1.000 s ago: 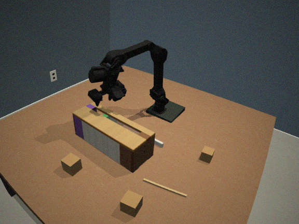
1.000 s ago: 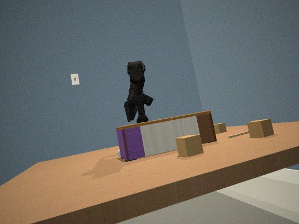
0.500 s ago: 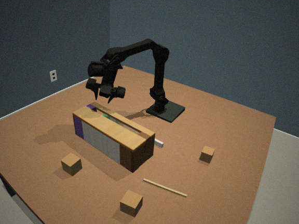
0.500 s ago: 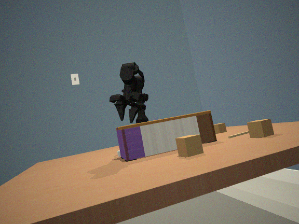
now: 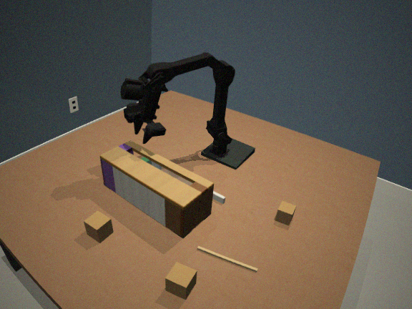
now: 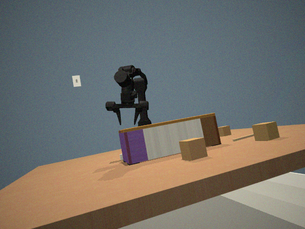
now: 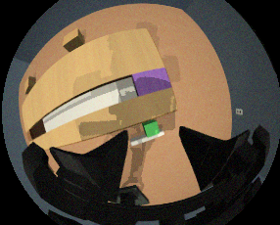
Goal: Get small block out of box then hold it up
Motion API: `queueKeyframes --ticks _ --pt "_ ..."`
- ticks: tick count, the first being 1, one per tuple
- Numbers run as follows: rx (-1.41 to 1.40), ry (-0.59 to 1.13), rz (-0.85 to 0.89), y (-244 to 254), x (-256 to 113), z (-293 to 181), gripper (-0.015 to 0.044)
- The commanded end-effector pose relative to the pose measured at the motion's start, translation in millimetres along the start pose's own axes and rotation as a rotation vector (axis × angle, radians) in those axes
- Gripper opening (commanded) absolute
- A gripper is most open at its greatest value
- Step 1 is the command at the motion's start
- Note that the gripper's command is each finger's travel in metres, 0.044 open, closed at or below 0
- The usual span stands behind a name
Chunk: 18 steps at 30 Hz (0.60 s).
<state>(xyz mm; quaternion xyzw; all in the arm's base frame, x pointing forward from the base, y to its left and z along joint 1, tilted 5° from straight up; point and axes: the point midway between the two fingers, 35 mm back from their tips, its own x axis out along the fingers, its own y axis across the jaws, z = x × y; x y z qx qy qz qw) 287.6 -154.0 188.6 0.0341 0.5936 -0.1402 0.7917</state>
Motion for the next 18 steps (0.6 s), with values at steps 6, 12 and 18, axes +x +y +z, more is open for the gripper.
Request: queueKeyframes --ticks 6,12,18 --pt "1.247 -0.006 0.16 -15.2 -6.6 -11.3 0.0285" --pt "1.608 0.034 0.208 -19.8 -7.5 -14.4 0.0285" --pt "1.963 0.087 0.25 -23.8 -8.6 -17.1 0.0285"
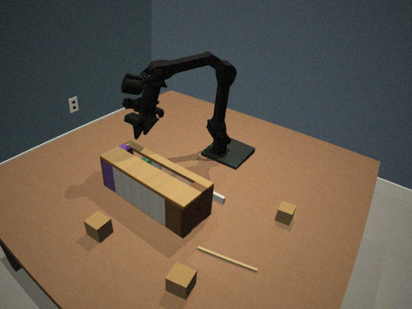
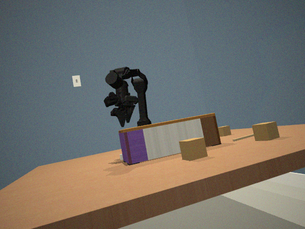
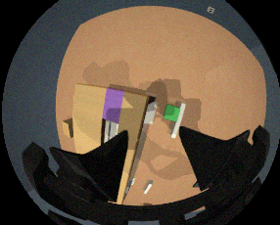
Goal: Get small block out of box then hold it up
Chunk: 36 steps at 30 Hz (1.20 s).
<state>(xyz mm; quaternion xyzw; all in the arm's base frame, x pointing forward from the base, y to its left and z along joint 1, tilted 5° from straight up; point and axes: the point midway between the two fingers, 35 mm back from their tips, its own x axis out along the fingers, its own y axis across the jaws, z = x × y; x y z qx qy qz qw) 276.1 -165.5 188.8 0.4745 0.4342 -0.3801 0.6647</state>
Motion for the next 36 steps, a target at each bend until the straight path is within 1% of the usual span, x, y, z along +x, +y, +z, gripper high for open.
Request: queueKeyframes --ticks 1,15,17,36 --pt "0.942 0.084 0.089 -12.8 -9.6 4.5 0.0285" --pt "1.767 0.205 0.087 -21.1 -14.1 9.3 0.0285" --pt "1.847 0.218 0.082 -21.7 -14.5 9.6 0.0285" --pt "1.855 0.219 0.082 -22.1 -12.4 9.7 0.0285"
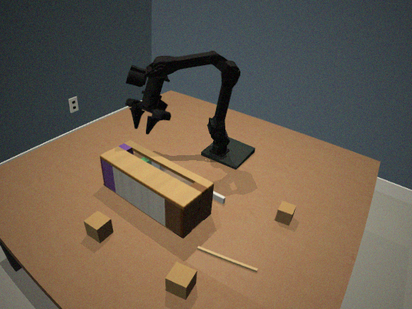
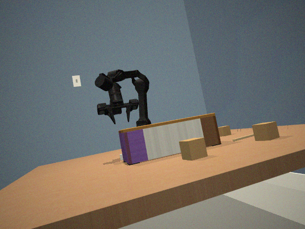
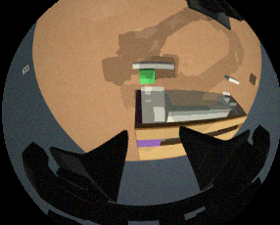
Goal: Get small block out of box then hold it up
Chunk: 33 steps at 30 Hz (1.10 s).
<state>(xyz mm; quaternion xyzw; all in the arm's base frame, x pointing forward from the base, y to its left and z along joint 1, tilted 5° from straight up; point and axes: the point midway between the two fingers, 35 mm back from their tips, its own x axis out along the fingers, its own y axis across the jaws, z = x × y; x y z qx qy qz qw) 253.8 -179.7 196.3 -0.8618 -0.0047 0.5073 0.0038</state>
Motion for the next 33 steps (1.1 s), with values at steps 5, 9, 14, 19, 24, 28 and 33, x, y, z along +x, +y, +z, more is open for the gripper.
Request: queueKeyframes --ticks 5,9,14,19,24,28,33 --pt "0.017 0.008 0.0 3.8 55.2 23.2 0.0285" --pt "0.017 0.007 -0.001 1.6 83.9 40.0 0.0285" --pt "0.017 0.007 -0.001 1.7 84.9 40.3 0.0285" --pt "0.017 0.007 -0.001 2.0 92.4 42.7 0.0285" --pt "0.017 0.008 -0.001 2.0 100.1 45.3 0.0285" --pt "0.017 0.008 -0.001 1.9 106.2 47.5 0.0285" --pt "0.017 0.008 -0.001 1.6 113.7 50.4 0.0285"
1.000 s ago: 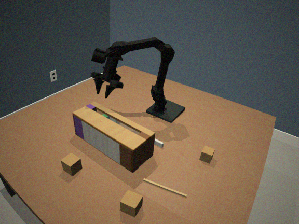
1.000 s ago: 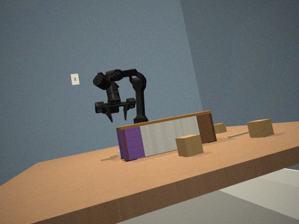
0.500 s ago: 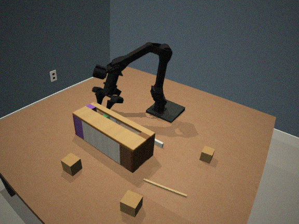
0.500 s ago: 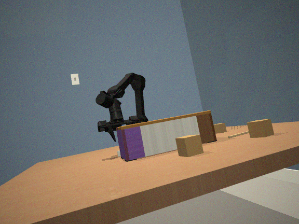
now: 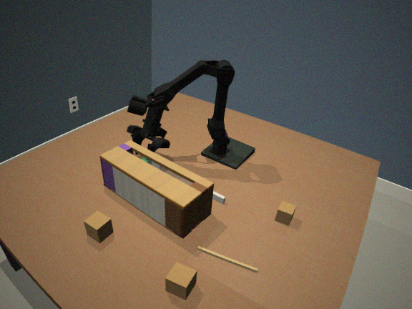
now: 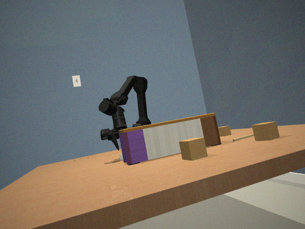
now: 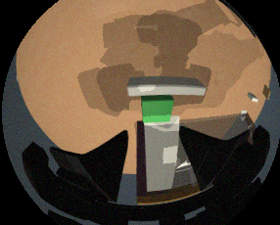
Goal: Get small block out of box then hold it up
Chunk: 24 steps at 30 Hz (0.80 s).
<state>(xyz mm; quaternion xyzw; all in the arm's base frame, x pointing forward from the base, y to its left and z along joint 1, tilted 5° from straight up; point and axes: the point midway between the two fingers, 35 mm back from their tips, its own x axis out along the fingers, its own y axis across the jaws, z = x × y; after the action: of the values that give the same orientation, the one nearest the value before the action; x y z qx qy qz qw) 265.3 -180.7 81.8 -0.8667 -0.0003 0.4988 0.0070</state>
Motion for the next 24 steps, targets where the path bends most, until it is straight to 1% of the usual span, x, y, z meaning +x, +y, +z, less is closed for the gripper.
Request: queueKeyframes --ticks 1,20,24 --pt "0.008 -0.012 -0.005 -0.9 9.4 5.7 0.0285" --pt "0.008 -0.012 -0.006 -3.6 33.8 17.7 0.0285" --pt "0.008 -0.012 -0.006 -3.6 33.8 17.7 0.018"
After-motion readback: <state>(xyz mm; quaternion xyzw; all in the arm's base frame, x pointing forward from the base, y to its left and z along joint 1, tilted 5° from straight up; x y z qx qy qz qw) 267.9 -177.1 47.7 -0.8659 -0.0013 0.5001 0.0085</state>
